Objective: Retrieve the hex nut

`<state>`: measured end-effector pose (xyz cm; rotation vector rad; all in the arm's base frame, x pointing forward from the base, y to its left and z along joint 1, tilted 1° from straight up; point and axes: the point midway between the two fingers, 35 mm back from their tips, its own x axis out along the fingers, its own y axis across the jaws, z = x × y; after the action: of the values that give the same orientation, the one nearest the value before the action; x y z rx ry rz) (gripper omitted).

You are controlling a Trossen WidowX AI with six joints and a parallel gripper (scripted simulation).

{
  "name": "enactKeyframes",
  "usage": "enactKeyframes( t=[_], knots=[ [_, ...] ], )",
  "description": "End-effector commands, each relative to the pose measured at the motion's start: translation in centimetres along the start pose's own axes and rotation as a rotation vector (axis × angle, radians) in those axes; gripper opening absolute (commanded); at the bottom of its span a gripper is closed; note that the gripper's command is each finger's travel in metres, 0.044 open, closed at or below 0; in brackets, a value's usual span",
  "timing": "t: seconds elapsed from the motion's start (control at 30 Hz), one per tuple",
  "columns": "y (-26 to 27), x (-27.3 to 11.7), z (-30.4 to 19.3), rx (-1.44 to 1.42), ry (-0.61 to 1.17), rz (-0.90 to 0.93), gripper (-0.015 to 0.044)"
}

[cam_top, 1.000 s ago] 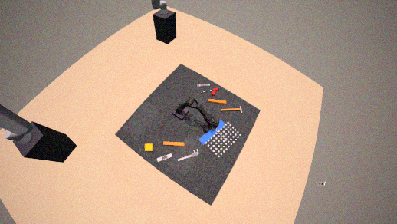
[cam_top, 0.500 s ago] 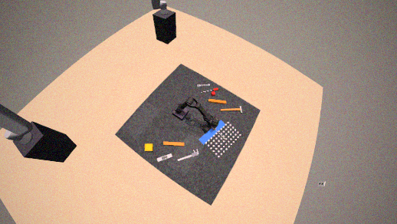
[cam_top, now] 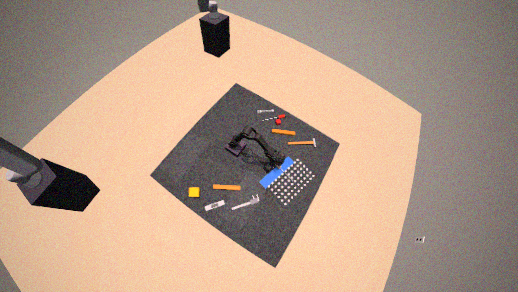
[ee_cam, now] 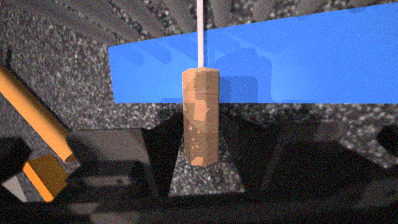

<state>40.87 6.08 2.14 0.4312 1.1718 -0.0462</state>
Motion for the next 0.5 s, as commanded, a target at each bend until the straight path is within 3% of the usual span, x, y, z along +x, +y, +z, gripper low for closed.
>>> enactKeyframes(
  t=[0.0, 0.47],
  knots=[
    [-0.04, -0.12, -0.27, 0.004, -0.003, -0.002, 0.0000],
    [-0.03, -0.33, -1.02, 0.005, -0.002, -0.002, 0.0000]
  ],
)
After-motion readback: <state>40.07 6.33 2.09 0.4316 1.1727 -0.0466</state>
